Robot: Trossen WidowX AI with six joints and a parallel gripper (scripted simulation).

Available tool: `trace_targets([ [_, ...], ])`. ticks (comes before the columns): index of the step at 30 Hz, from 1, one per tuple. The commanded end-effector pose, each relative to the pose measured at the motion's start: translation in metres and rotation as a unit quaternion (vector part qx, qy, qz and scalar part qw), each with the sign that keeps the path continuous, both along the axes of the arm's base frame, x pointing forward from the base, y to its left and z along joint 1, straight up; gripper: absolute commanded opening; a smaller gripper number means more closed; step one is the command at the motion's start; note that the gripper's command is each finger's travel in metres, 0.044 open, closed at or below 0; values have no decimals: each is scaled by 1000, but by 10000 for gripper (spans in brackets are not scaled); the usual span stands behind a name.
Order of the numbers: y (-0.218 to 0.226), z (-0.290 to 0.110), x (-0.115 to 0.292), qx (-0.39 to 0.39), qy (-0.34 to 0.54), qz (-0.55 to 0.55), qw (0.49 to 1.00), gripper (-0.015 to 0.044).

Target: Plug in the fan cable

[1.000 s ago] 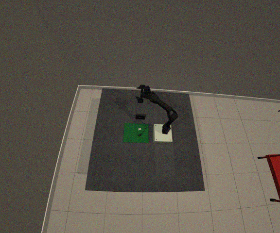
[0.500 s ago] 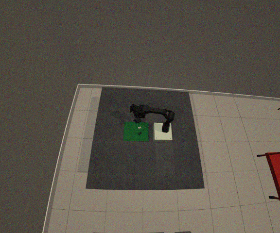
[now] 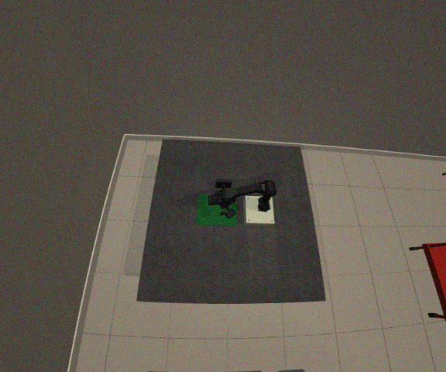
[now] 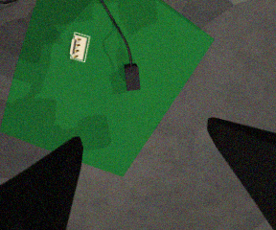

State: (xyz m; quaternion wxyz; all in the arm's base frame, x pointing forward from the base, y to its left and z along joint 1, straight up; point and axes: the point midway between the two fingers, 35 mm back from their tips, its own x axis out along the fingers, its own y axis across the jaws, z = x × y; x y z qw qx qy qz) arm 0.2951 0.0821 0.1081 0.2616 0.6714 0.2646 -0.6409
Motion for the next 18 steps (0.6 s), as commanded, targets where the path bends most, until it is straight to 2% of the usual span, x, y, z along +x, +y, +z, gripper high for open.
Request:
trace_targets([
  [1, -1, -16, 0, -6, 6, -4, 1000, 440],
  [8, -1, -98, 0, -6, 6, -4, 1000, 440],
  [18, -1, -107, 0, -6, 6, -4, 1000, 440],
])
